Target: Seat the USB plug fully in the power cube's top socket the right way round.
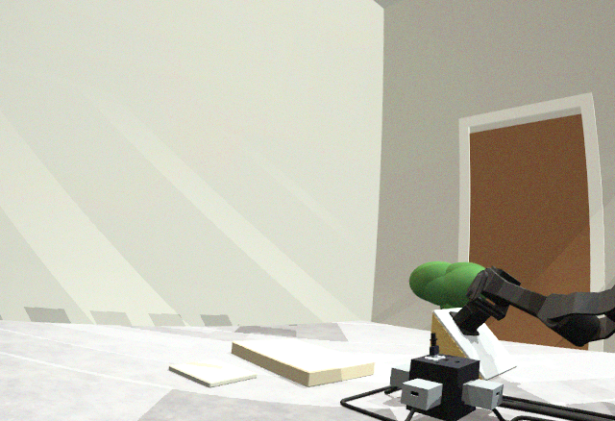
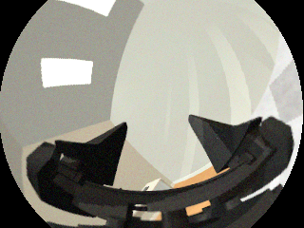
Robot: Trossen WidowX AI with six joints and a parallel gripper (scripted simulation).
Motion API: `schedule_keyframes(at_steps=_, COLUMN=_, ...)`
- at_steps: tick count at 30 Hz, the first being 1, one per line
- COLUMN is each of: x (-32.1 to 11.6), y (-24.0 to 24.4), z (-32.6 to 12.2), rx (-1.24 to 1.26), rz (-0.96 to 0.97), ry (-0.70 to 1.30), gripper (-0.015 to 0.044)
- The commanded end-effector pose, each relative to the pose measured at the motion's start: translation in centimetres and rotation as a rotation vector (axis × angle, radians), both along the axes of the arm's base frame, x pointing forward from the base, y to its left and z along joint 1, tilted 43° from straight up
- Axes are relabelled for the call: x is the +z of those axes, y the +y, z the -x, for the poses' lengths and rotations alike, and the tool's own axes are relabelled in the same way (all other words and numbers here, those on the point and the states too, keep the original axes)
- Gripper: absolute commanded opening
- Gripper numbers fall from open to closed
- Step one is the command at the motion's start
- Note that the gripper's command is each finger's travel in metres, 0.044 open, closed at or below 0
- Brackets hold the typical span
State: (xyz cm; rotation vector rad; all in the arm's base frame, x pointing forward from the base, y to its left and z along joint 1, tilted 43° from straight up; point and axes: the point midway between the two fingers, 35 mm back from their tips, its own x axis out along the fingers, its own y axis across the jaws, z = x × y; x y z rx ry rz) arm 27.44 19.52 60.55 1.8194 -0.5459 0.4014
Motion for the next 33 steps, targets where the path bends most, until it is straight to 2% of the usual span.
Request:
schedule_keyframes(at_steps=1, x=3.4, y=-3.2, z=5.6, rx=0.123, rz=-0.192, ry=-0.131, gripper=0.0440)
schedule_keyframes(at_steps=6, x=5.7, y=-8.6, z=11.0, rx=0.248, rz=-0.432, ry=-0.246, gripper=0.0440)
schedule_keyframes(at_steps=8, x=6.3, y=-10.8, z=13.0, rx=0.302, rz=-0.472, ry=-0.287, gripper=0.0440)
schedule_keyframes(at_steps=11, x=6.7, y=-13.7, z=14.5, rx=0.356, rz=-0.577, ry=-0.326, gripper=0.0440)
schedule_keyframes(at_steps=17, x=5.7, y=-23.7, z=16.6, rx=0.521, rz=-0.990, ry=-0.415, gripper=0.0440)
schedule_keyframes(at_steps=21, x=3.4, y=-29.6, z=15.6, rx=0.599, rz=-1.265, ry=-0.434, gripper=0.0440)
schedule_keyframes(at_steps=26, x=-1.0, y=-35.5, z=12.1, rx=0.656, rz=-1.609, ry=-0.406, gripper=0.0440)
schedule_keyframes(at_steps=33, x=-9.1, y=-39.1, z=4.7, rx=0.686, rz=-2.077, ry=-0.294, gripper=0.0440)
